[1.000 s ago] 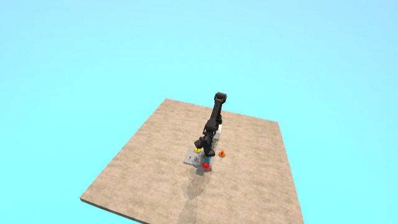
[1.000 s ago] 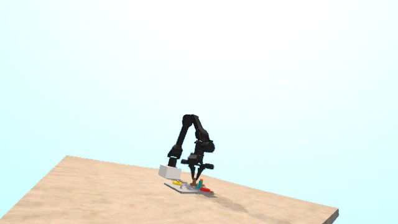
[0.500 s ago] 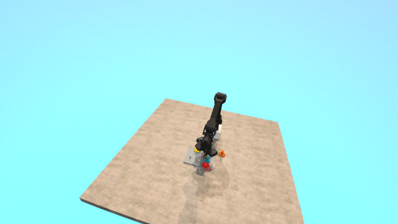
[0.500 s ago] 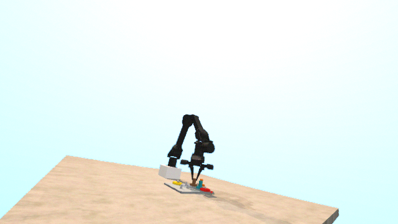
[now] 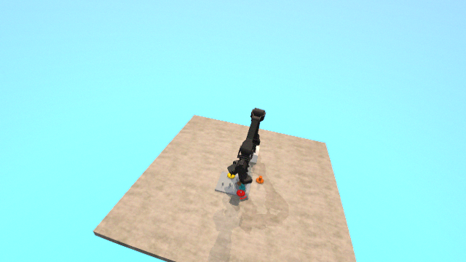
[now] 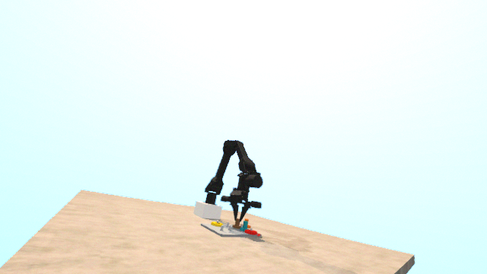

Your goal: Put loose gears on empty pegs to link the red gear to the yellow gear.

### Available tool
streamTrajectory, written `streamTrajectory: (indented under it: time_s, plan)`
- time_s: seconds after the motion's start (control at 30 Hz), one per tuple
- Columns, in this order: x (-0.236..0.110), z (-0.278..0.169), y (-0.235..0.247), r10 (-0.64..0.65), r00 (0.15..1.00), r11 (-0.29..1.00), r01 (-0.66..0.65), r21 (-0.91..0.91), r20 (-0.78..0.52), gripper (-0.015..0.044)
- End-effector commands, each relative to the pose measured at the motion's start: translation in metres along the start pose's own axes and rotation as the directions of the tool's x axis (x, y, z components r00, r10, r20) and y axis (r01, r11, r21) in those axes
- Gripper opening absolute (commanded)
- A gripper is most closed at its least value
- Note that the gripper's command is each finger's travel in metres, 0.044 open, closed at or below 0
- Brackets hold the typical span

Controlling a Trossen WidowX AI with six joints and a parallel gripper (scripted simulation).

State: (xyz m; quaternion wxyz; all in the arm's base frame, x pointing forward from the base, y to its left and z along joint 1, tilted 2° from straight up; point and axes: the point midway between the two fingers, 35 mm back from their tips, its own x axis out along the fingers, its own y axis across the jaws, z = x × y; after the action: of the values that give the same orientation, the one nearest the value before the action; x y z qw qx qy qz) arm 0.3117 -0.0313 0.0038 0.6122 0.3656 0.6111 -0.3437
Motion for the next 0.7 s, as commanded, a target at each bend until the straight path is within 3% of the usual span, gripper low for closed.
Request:
streamTrajectory:
  time_s: [0.0,0.13,0.3,0.47,0.67]
  plan:
    - [0.001,0.0,-0.001,0.001,1.0,0.994,-0.001,0.111,-0.002,0.0]
    - [0.002,0.001,-0.001,0.001,1.0,0.98,0.0,0.201,-0.002,0.0]
    - [0.003,0.0,0.0,0.001,1.0,0.985,-0.001,0.173,-0.002,0.0]
    - [0.002,0.0,0.0,0.001,1.0,0.993,-0.001,0.121,-0.002,0.0131]
    - [-0.009,0.0,0.001,0.001,1.0,1.0,-0.001,0.031,-0.002,0.014]
